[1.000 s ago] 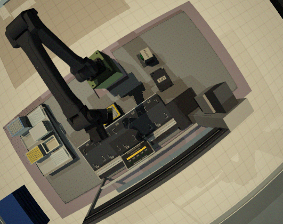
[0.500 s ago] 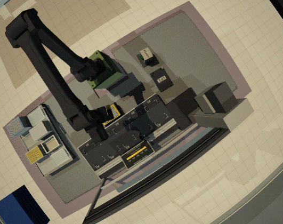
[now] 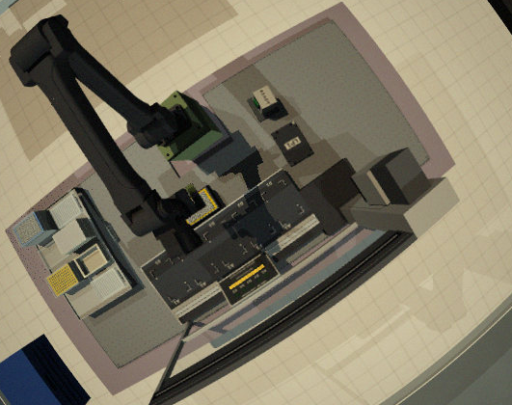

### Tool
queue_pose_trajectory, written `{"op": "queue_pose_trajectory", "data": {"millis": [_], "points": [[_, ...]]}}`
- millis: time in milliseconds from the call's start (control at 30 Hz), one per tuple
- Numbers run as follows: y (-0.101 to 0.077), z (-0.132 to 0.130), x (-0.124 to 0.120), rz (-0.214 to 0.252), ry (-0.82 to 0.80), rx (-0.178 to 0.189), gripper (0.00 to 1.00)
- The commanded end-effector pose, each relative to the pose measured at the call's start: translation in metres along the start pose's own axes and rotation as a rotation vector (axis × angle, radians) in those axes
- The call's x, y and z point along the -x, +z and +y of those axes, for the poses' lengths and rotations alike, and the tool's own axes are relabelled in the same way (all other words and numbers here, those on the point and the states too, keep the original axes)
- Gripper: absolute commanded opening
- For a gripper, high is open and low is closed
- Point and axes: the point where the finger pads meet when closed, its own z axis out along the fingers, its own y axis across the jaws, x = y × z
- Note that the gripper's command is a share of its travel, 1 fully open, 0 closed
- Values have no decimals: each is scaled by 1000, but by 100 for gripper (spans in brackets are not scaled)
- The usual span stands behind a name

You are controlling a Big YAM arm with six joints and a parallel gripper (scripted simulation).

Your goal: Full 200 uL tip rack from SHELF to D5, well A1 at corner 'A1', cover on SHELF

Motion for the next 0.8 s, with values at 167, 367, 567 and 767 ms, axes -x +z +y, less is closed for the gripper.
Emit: {"op": "queue_pose_trajectory", "data": {"millis": [167,367,567,767], "points": [[-13,-6,9,-39,-179,-11,100],[-13,-6,9,-38,-299,-13,100],[-13,-6,9,-37,-379,-14,100],[-13,-6,9,-36,-500,-16,100]]}}
